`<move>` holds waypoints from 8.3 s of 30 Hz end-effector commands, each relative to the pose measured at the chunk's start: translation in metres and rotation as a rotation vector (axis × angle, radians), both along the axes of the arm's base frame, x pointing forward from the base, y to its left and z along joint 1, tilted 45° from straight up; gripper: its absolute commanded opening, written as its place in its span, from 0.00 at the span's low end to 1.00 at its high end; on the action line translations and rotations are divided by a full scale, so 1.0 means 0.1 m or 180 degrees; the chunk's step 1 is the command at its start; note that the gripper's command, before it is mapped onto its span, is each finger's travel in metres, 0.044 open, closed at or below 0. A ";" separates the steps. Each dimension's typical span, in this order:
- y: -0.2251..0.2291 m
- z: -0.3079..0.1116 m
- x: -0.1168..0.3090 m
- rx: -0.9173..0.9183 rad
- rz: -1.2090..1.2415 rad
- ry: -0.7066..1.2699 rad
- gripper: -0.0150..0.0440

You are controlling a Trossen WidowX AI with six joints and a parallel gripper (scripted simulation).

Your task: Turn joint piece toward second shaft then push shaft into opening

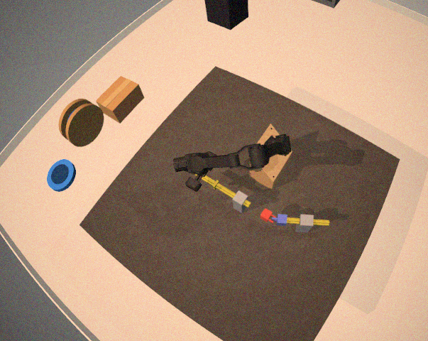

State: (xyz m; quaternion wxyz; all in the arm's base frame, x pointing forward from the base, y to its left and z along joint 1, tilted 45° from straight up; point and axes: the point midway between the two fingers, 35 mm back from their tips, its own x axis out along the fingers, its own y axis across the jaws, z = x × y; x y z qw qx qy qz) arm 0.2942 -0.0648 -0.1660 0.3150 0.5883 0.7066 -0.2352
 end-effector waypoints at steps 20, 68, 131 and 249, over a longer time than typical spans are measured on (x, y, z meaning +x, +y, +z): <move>0.21 -0.21 -0.05 0.0007 -0.0122 0.0131 1.00; 0.25 -0.25 -0.05 0.0004 -0.0114 0.0126 0.37; 0.25 -0.25 -0.05 0.0004 -0.0114 0.0127 0.37; 0.25 -0.25 -0.05 0.0003 -0.0112 0.0127 0.37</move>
